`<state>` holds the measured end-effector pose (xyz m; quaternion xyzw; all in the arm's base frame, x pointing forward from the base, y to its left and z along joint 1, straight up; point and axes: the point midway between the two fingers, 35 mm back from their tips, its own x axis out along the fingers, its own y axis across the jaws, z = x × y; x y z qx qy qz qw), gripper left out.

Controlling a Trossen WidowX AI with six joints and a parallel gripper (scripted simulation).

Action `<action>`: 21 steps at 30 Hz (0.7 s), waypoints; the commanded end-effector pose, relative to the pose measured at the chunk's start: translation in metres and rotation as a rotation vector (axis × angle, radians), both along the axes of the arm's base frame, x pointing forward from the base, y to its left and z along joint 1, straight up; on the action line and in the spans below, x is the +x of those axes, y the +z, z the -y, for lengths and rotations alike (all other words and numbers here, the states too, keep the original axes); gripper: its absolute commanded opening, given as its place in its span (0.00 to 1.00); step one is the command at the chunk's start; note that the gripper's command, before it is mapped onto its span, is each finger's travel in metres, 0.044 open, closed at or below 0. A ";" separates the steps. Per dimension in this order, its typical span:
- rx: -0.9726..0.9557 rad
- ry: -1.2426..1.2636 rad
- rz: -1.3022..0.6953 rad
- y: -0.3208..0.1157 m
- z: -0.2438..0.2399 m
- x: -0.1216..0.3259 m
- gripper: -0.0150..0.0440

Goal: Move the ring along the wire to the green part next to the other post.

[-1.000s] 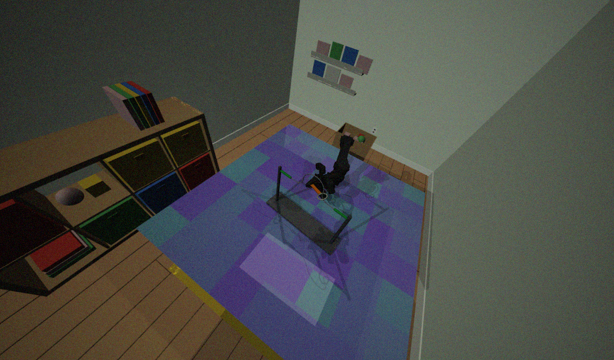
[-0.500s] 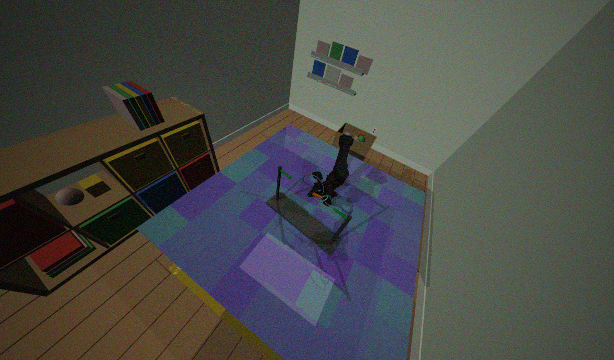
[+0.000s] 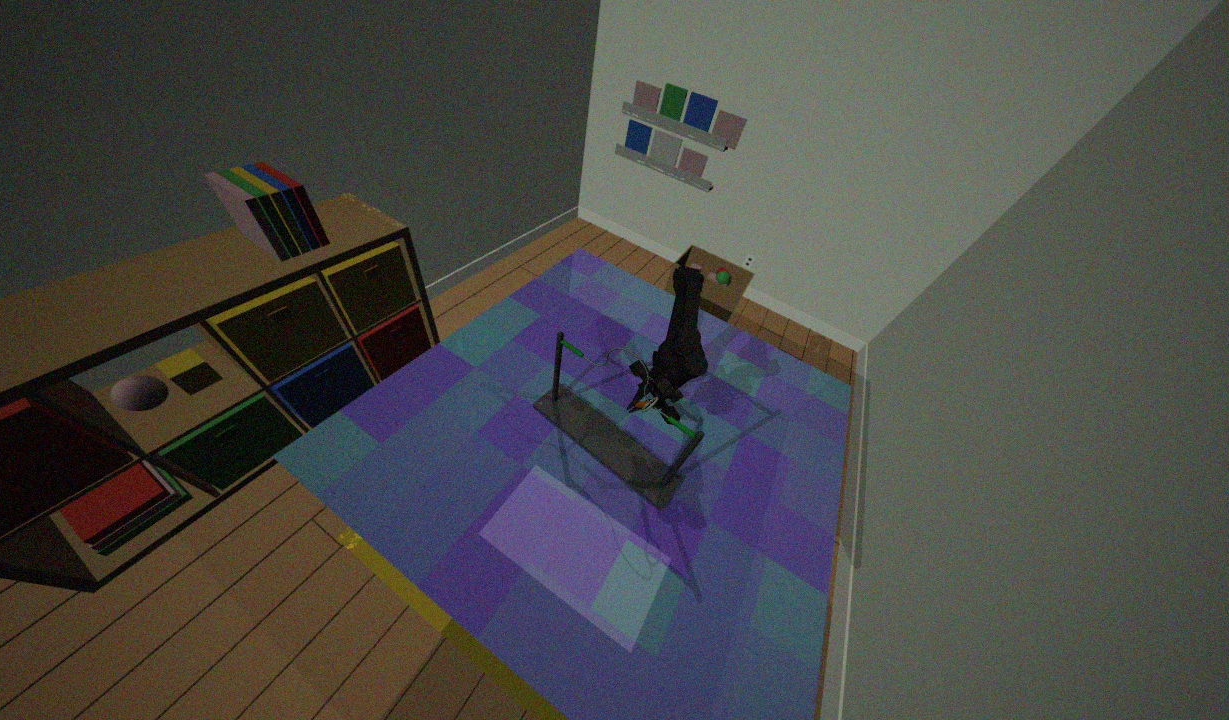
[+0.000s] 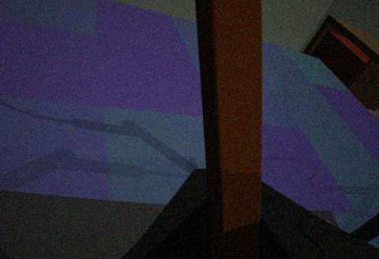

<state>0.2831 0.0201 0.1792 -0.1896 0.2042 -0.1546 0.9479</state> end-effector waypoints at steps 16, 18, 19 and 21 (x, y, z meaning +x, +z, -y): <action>0.306 0.000 0.039 -0.007 -0.050 0.006 0.00; 0.329 0.001 0.042 -0.007 -0.055 0.007 0.00; 0.338 0.001 0.043 -0.007 -0.057 0.007 0.00; 0.352 0.001 0.044 -0.007 -0.061 0.007 0.00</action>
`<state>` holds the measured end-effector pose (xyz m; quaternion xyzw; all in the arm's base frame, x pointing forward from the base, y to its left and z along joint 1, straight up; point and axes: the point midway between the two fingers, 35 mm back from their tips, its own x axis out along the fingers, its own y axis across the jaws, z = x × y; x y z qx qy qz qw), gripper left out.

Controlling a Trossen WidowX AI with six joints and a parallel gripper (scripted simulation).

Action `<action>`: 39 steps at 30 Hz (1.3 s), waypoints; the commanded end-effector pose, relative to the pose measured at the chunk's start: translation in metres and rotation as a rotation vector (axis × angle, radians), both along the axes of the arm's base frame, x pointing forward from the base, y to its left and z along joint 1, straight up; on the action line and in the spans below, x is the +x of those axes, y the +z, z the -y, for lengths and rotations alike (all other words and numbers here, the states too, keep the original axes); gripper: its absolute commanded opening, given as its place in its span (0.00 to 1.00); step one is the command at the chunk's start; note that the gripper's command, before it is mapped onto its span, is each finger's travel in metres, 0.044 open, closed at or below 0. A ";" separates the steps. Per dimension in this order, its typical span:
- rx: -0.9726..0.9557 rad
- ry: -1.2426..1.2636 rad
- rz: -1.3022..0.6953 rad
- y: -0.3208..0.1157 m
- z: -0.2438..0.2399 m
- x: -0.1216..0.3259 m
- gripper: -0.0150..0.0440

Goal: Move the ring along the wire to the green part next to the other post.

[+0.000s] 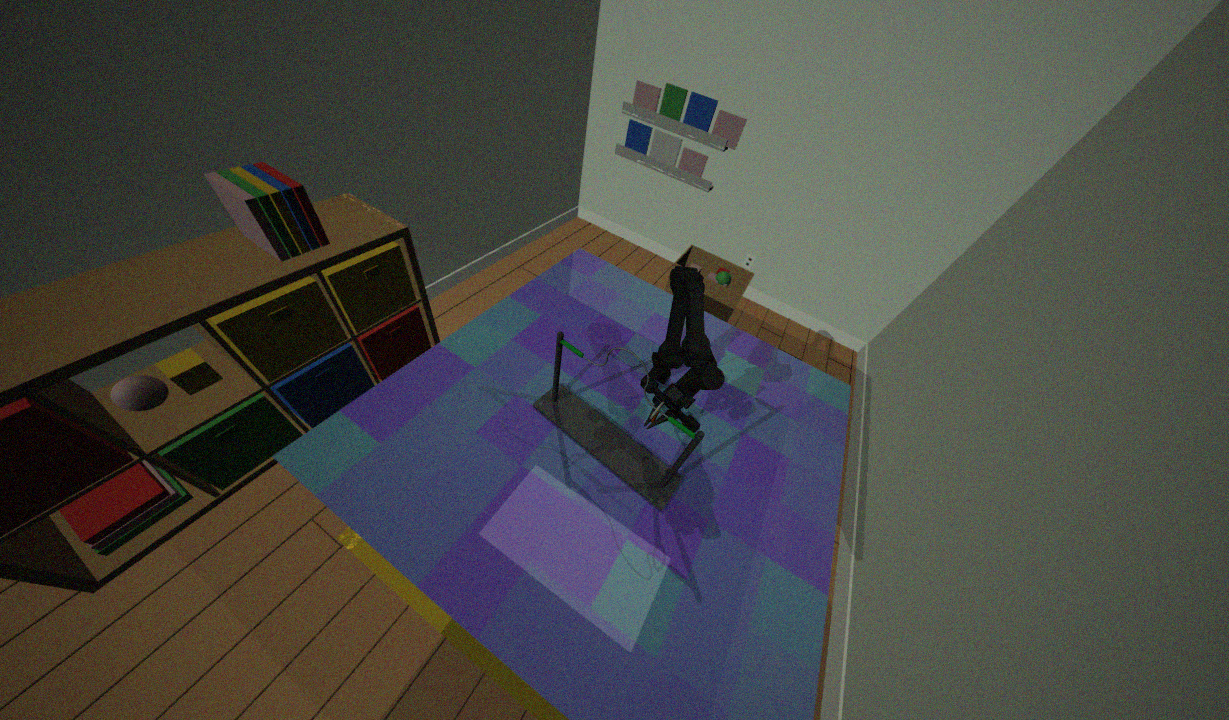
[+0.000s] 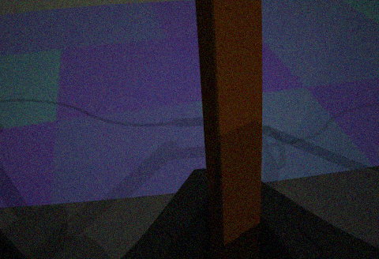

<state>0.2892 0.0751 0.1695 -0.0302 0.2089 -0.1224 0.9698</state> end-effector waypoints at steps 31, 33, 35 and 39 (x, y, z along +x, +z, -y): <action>0.071 0.001 0.013 0.003 -0.042 0.005 0.00; 0.071 0.001 0.014 0.003 -0.044 0.005 0.00; 0.071 0.001 0.014 0.003 -0.046 0.006 0.00; 0.072 0.001 0.014 0.003 -0.050 0.006 0.00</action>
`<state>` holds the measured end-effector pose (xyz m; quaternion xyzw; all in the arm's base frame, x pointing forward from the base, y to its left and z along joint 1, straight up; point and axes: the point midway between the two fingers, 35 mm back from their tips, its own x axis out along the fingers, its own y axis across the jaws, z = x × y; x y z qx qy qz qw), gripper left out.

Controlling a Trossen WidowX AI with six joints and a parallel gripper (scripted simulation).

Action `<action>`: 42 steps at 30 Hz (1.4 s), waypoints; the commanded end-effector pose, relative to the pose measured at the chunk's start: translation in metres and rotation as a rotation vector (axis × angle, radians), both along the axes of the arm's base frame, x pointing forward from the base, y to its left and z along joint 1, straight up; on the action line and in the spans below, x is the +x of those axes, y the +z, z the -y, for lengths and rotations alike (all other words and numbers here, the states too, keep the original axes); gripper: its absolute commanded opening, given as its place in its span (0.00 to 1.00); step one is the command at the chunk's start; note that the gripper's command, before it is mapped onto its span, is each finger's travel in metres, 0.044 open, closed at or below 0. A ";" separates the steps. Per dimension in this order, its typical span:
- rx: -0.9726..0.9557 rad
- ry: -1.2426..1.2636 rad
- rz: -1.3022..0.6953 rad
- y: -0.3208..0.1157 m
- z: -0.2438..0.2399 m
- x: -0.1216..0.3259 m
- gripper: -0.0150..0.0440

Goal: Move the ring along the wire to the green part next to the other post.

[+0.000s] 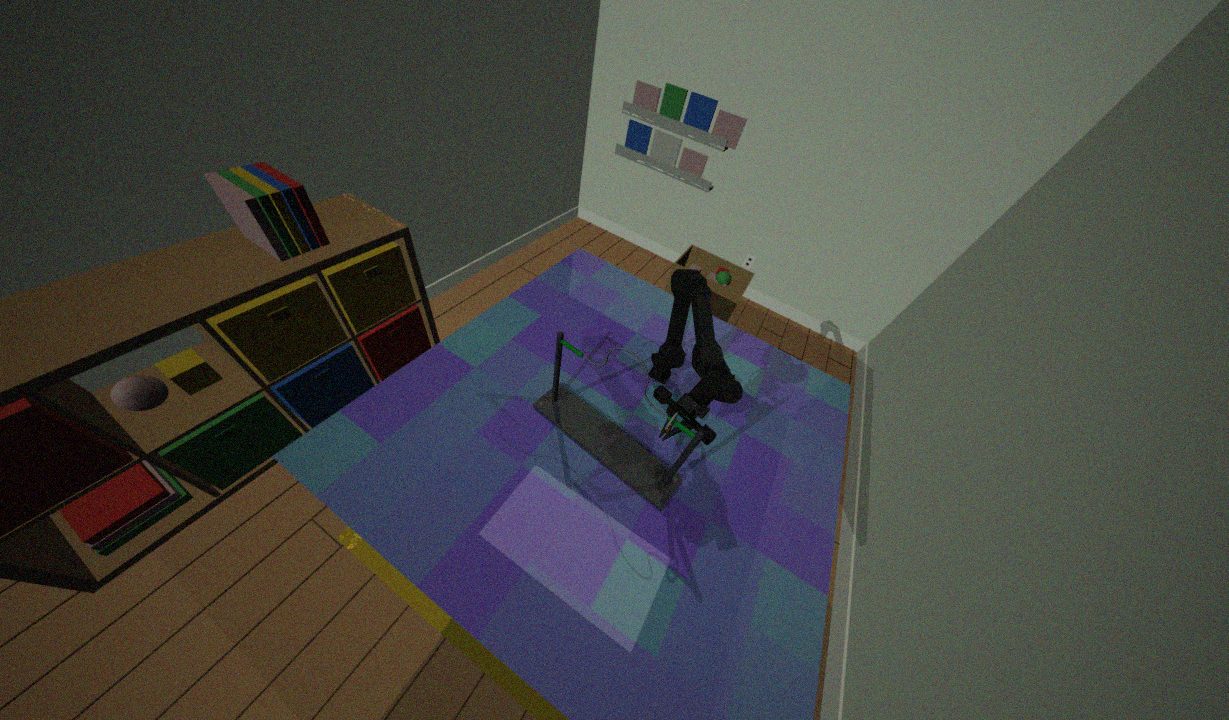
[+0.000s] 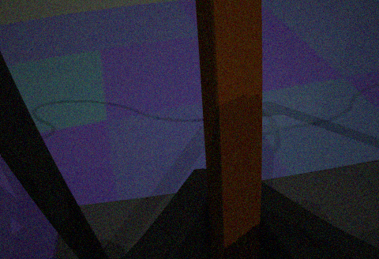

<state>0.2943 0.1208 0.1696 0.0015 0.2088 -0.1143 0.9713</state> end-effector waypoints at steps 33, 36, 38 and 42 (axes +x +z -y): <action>0.007 -0.002 0.007 -0.011 -0.011 0.002 0.00; 0.007 -0.002 0.007 -0.011 -0.011 0.002 0.00; 0.007 -0.002 0.007 -0.011 -0.011 0.002 0.00; 0.003 0.003 0.004 -0.010 -0.011 0.002 0.04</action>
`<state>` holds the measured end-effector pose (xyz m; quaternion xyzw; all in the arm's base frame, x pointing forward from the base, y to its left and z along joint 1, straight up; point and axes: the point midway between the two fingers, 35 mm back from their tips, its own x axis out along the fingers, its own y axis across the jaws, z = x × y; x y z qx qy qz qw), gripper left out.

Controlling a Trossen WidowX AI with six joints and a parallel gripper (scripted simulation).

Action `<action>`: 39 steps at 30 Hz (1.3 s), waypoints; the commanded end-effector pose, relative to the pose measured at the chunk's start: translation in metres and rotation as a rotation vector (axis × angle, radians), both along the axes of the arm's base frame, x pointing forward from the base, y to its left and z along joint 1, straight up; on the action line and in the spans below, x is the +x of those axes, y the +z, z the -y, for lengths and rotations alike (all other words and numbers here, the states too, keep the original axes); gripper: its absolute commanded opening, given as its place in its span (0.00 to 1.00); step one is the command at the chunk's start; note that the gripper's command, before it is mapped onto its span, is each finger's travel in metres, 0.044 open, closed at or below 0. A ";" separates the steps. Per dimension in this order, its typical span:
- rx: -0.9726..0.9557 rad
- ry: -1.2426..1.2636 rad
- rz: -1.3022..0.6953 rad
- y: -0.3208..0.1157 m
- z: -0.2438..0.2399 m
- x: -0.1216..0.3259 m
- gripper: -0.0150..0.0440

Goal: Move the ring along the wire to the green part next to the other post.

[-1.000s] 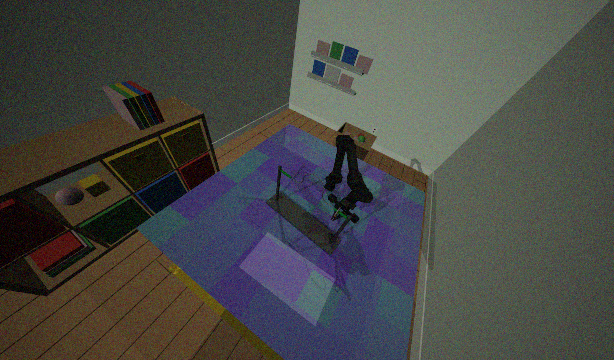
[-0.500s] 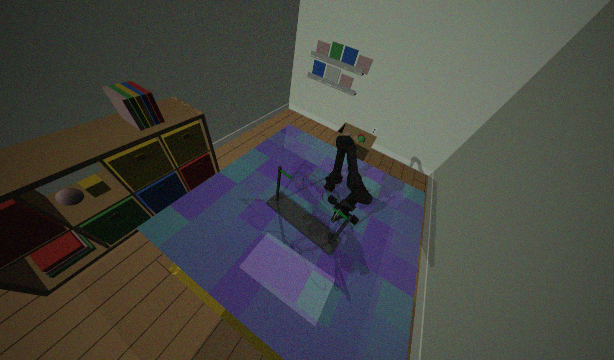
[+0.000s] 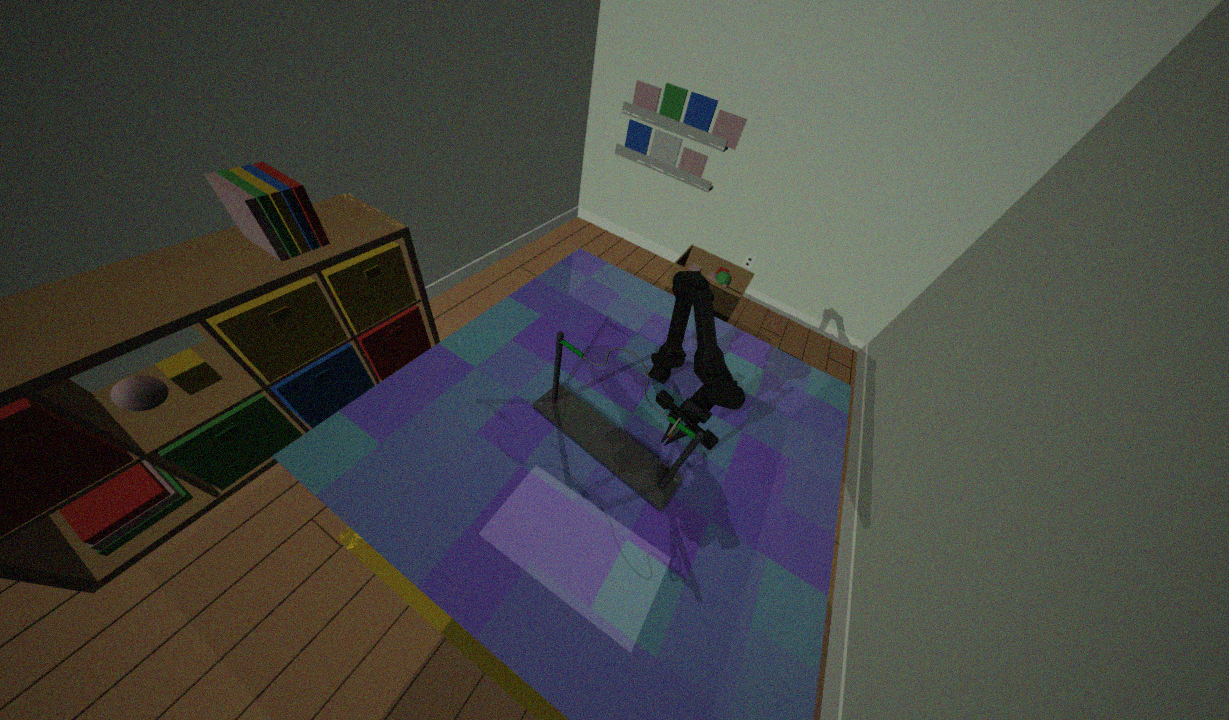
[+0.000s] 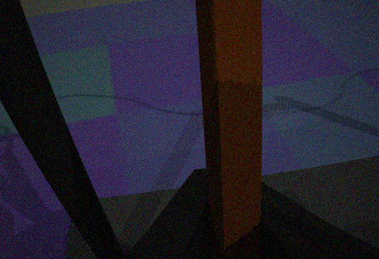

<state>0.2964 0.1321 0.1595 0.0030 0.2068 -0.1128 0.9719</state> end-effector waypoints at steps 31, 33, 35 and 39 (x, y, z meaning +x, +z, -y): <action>0.005 -0.004 -0.001 0.019 -0.011 -0.045 0.53; 0.005 -0.004 -0.001 0.019 -0.011 -0.045 0.53; 0.005 -0.004 -0.001 0.019 -0.011 -0.045 0.53; 0.005 -0.004 -0.001 0.019 -0.011 -0.045 0.53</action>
